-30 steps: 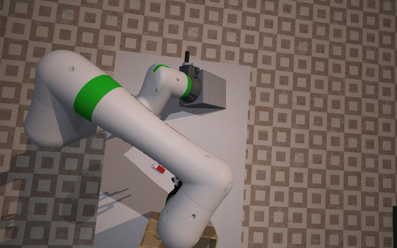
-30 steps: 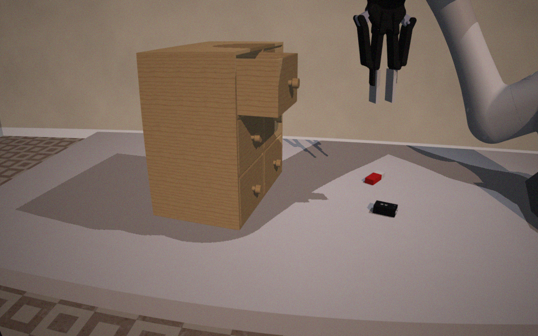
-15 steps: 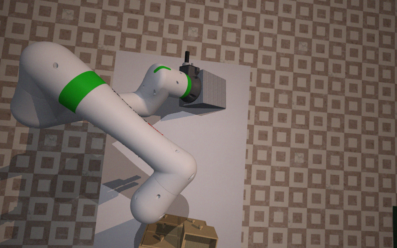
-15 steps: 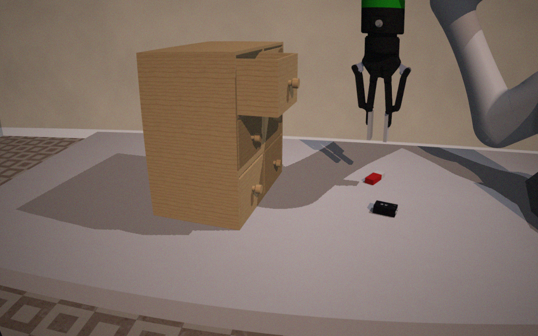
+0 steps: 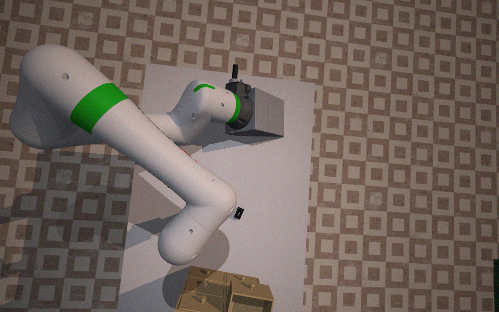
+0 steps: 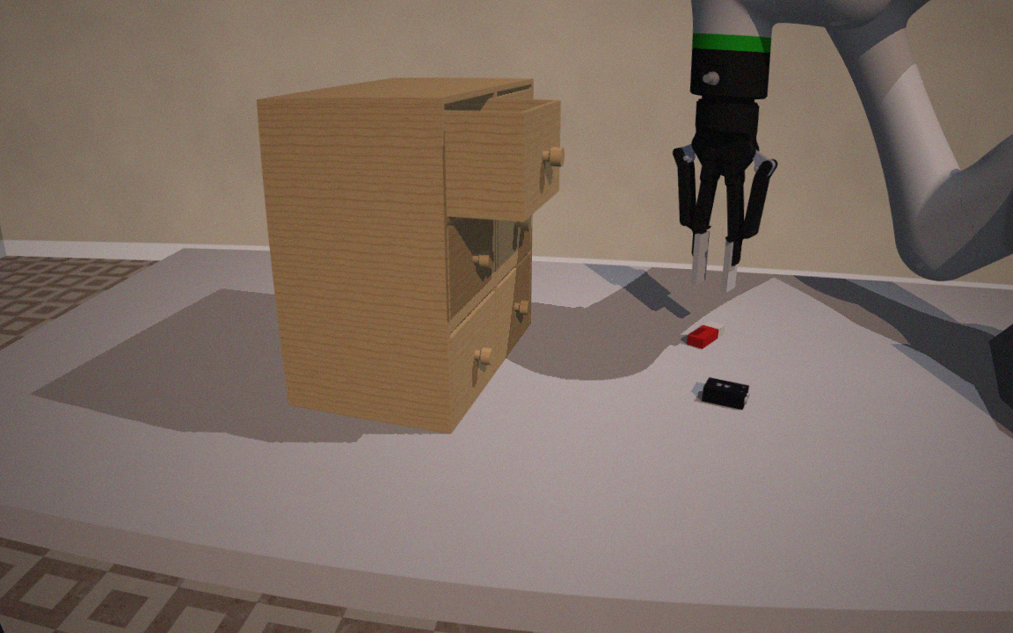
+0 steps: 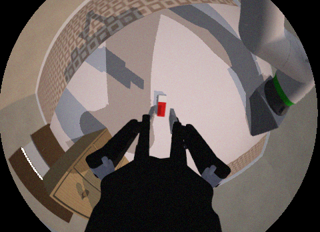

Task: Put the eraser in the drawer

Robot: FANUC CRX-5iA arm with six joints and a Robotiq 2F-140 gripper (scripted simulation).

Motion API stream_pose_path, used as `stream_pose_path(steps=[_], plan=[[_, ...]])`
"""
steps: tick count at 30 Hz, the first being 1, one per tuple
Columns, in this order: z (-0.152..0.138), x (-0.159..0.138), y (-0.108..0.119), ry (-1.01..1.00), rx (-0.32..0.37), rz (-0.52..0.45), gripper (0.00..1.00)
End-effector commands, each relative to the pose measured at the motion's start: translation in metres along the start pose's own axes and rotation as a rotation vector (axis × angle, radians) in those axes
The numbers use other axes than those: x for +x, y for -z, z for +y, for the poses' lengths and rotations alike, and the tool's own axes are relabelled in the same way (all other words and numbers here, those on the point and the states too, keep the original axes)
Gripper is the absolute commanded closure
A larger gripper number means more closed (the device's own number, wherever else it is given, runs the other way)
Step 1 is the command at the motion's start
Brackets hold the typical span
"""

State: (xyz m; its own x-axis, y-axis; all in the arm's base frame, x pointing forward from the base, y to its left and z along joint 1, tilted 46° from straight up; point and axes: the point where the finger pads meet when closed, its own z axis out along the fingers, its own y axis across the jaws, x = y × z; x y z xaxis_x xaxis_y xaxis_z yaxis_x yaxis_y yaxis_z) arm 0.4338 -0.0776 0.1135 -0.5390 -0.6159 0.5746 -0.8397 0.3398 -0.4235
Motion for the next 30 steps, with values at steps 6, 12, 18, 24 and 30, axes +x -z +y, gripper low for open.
stream_pose_path(steps=[6, 12, 18, 24, 30], plan=[[0.000, 0.000, 0.000, 0.000, 0.000, 0.000, 0.77], [0.000, 0.000, 0.000, 0.000, 0.000, 0.000, 0.77], [0.000, 0.000, -0.002, -0.001, 0.000, -0.001, 0.77], [0.000, 0.000, -0.007, -0.002, 0.001, -0.001, 0.77], [-0.001, -0.001, -0.022, -0.002, 0.001, -0.001, 0.77]])
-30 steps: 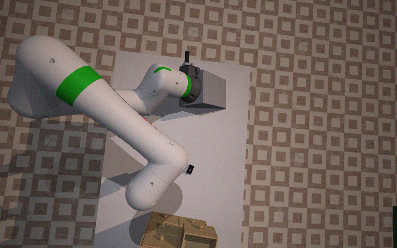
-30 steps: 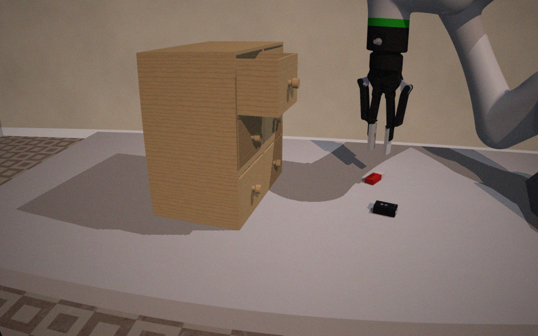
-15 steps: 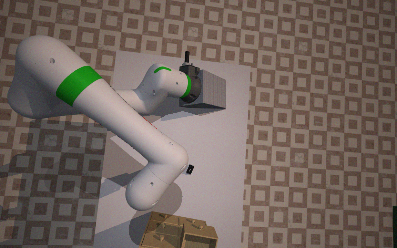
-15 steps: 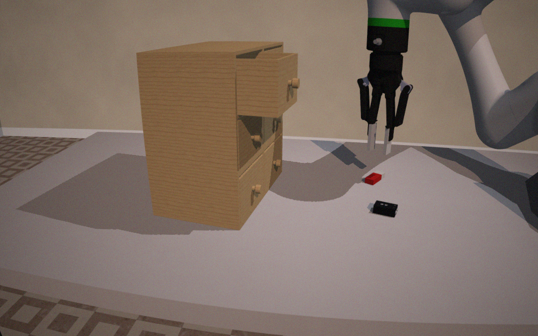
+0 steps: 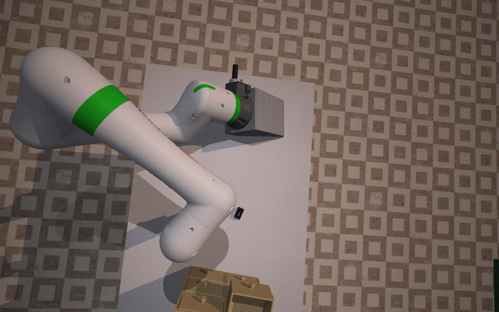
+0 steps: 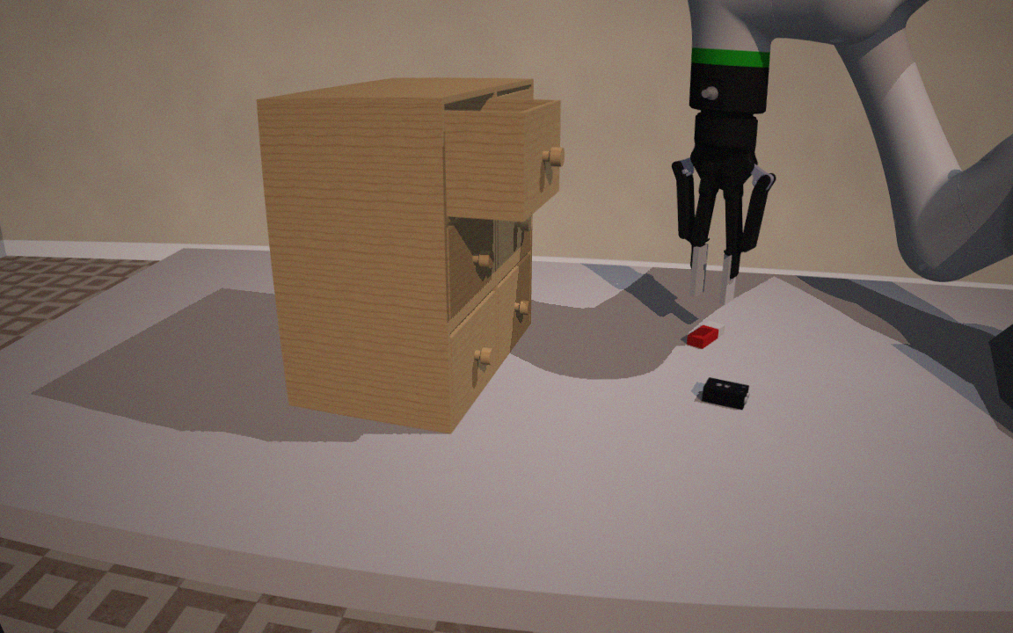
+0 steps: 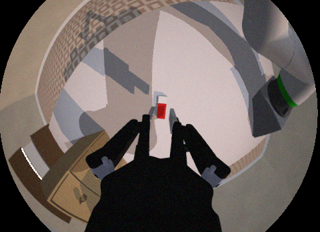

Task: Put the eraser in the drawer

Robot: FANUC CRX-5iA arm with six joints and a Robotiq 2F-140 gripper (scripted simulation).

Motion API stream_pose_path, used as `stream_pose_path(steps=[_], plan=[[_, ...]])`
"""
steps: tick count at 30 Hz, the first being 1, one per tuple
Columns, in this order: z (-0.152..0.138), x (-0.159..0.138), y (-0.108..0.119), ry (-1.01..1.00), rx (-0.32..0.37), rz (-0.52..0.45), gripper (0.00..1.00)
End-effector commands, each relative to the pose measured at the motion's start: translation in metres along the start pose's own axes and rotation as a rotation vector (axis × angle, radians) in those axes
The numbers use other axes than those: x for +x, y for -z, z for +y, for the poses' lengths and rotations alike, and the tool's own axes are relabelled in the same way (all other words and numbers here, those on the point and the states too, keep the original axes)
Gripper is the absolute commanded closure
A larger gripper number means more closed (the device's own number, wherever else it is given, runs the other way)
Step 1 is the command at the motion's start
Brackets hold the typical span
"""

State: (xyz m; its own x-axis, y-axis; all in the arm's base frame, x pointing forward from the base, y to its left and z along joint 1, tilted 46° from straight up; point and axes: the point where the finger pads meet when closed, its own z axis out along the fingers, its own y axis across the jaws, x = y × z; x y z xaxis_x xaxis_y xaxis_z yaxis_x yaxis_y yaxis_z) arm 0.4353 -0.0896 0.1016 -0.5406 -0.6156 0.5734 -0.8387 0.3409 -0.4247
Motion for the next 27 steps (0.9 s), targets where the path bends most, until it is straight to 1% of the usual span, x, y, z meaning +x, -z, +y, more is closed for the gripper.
stream_pose_path(steps=[1, 5, 7, 15, 27], plan=[[0.000, 0.000, -0.007, 0.000, 0.000, 0.000, 0.77], [-0.001, -0.001, -0.018, 0.000, 0.000, 0.000, 0.77], [-0.001, -0.001, -0.018, 0.000, 0.000, 0.000, 0.77], [-0.001, -0.001, -0.033, 0.000, 0.000, 0.000, 0.77], [-0.001, -0.001, -0.036, 0.000, 0.000, 0.000, 0.77]])
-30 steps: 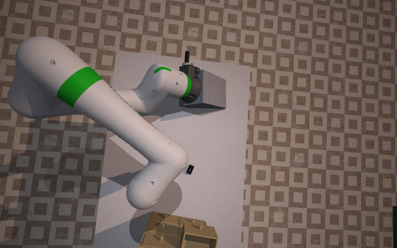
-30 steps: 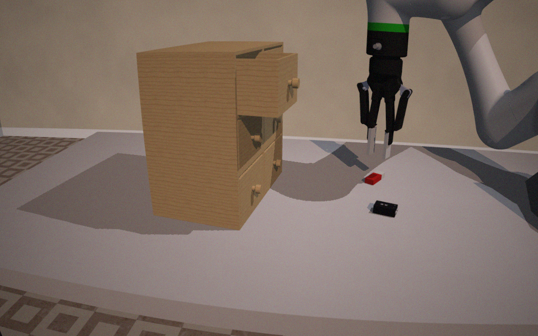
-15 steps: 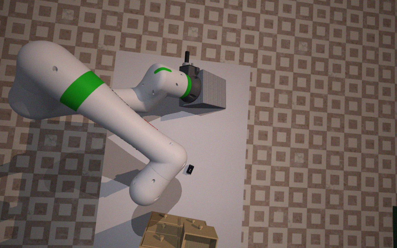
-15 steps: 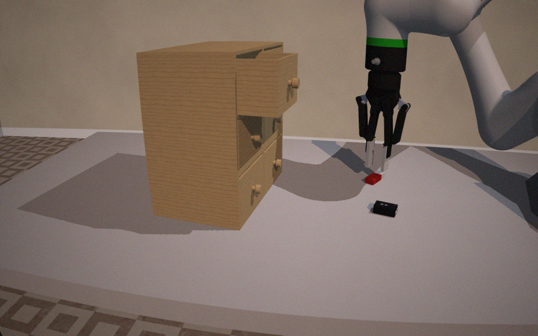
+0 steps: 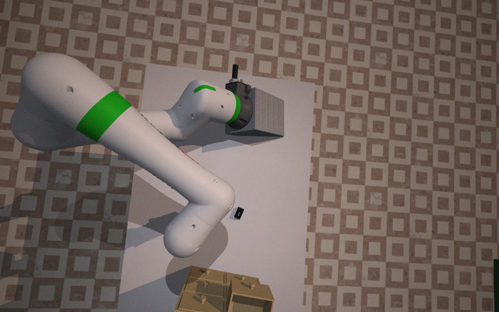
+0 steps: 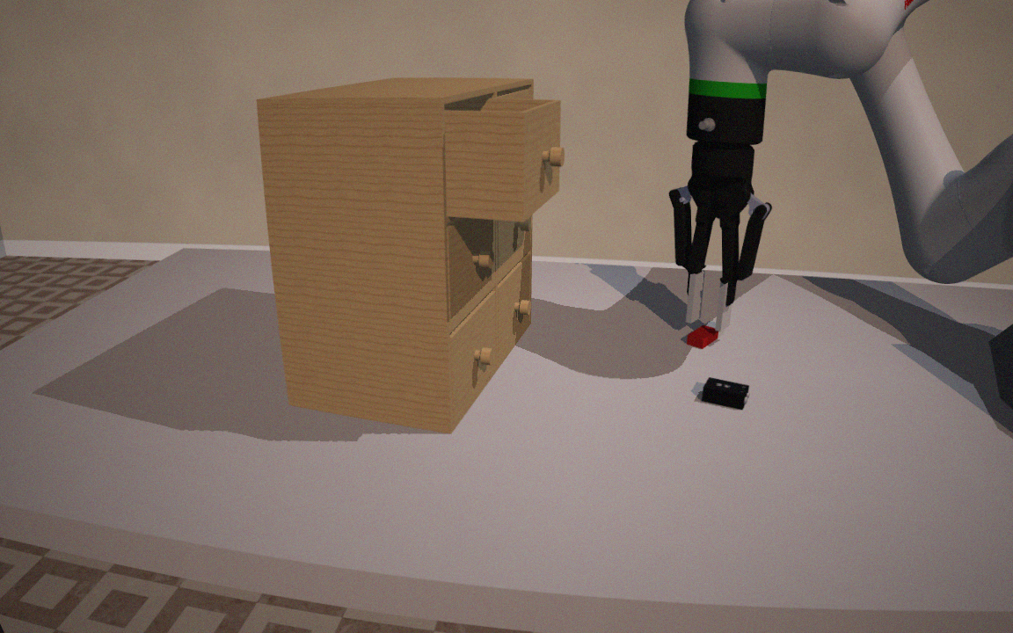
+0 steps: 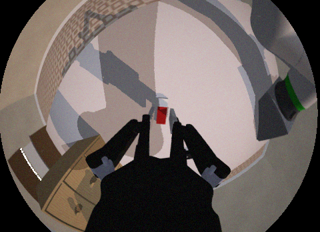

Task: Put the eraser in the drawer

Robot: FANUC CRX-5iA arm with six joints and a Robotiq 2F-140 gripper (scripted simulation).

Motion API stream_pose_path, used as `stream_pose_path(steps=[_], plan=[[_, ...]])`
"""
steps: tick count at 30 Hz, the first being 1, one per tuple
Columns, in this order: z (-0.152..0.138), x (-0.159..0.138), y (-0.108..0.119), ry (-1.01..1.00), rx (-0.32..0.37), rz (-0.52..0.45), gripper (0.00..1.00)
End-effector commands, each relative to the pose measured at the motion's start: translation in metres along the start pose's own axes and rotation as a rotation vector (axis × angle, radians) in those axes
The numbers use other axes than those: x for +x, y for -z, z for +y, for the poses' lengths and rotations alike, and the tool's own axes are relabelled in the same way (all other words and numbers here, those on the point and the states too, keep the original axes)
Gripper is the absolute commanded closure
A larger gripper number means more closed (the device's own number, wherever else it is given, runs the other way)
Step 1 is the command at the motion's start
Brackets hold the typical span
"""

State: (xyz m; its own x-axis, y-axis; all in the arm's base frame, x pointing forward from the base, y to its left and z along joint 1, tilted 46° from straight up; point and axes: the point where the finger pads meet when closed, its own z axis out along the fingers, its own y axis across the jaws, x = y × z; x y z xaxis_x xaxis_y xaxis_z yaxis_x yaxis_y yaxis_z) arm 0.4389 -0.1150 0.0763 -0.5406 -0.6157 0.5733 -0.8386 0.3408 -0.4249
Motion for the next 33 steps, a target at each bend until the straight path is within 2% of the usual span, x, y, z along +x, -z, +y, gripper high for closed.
stream_pose_path(steps=[1, 20, 33], plan=[[0.000, 0.000, 0.000, 0.000, 0.000, 0.000, 0.77], [0.000, 0.000, -0.001, 0.000, 0.000, 0.000, 0.77], [0.000, 0.000, -0.018, 0.000, 0.000, 0.000, 0.77]])
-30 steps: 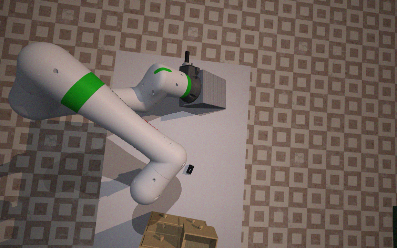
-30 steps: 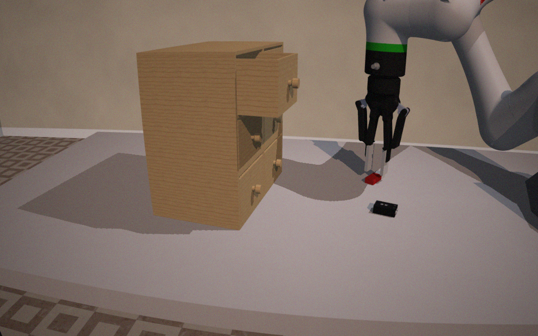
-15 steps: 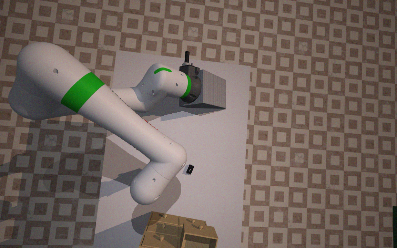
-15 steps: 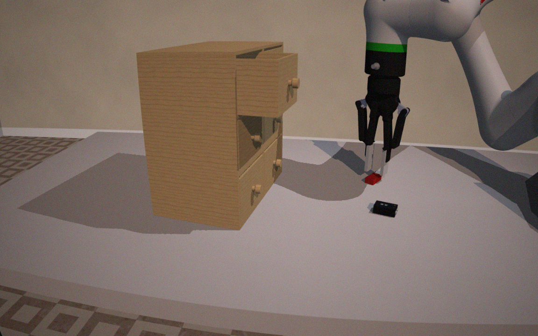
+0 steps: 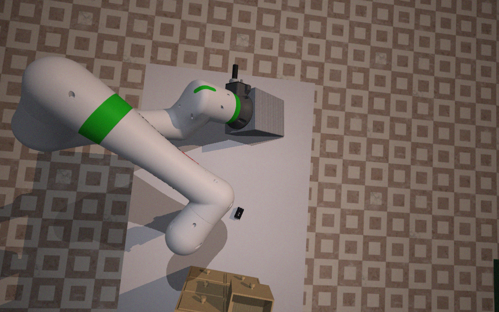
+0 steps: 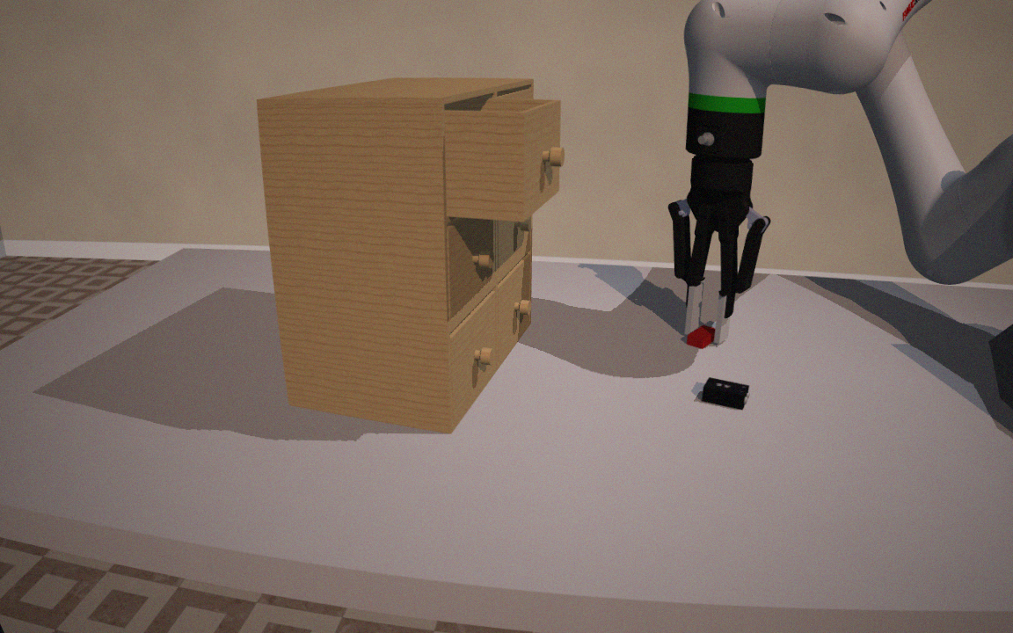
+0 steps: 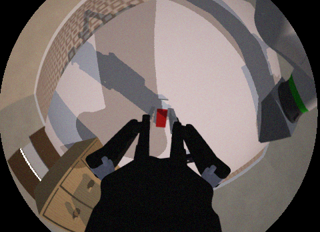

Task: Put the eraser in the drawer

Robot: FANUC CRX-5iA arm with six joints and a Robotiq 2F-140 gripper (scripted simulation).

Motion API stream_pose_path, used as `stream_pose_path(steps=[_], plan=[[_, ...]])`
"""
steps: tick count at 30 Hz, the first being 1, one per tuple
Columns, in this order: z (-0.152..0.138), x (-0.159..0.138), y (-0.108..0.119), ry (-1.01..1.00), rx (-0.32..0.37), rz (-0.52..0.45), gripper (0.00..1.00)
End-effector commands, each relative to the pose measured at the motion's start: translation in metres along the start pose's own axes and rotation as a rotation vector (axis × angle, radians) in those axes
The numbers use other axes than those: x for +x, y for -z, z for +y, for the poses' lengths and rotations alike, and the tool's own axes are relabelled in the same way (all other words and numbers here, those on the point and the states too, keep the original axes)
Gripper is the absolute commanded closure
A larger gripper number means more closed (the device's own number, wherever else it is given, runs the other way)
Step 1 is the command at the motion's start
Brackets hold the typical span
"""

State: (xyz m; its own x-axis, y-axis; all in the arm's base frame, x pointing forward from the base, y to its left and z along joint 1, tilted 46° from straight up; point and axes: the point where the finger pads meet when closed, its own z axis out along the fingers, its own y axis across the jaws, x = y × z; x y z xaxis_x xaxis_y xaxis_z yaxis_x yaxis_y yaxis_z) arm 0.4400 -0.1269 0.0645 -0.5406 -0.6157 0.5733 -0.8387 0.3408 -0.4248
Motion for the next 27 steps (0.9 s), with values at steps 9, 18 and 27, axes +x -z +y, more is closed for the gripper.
stream_pose_path(steps=[9, 18, 27], plan=[[-0.0001, -0.0002, -0.0031, 0.000, 0.000, 0.000, 0.77], [-0.0001, -0.0002, -0.0031, 0.000, 0.000, 0.000, 0.77], [-0.0001, -0.0002, -0.0031, 0.000, 0.000, 0.000, 0.89]])
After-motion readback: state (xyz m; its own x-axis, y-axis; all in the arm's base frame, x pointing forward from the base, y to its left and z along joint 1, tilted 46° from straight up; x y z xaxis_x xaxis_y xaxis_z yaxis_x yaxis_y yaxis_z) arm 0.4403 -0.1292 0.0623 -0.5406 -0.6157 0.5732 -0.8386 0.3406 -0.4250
